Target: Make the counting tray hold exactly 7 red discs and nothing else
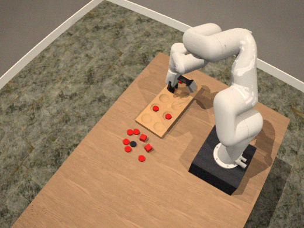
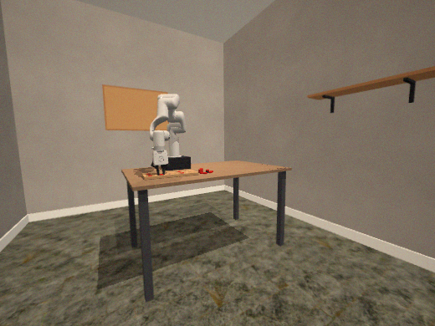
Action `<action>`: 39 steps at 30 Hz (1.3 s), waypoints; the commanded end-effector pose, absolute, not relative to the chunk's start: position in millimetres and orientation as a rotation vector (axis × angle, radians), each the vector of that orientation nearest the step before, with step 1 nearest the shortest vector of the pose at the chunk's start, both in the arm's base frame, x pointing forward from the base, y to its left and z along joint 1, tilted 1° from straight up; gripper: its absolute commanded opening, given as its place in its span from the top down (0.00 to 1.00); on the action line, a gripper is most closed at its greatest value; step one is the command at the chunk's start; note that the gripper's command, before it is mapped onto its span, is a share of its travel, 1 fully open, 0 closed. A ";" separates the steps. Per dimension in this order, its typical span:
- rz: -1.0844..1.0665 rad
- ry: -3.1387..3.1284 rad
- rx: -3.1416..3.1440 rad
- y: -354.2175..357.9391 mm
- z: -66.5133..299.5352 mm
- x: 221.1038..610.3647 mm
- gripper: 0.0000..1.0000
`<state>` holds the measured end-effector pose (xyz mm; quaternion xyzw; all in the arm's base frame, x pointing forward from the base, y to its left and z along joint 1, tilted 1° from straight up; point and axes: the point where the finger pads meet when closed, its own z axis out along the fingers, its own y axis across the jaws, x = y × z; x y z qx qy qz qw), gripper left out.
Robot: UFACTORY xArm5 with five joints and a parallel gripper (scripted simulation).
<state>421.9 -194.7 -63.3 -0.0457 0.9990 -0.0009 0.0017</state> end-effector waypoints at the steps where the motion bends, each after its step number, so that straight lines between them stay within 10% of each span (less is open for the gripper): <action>1: -0.005 3.132 -0.143 -195.3 -62.2 423.1 1.00; 6: -0.005 3.132 -0.143 -195.3 -62.2 423.1 1.00; 7: -0.005 3.132 -0.143 -195.3 -62.2 423.1 0.67; 39: -0.005 3.132 -0.143 -195.3 -62.2 423.1 0.67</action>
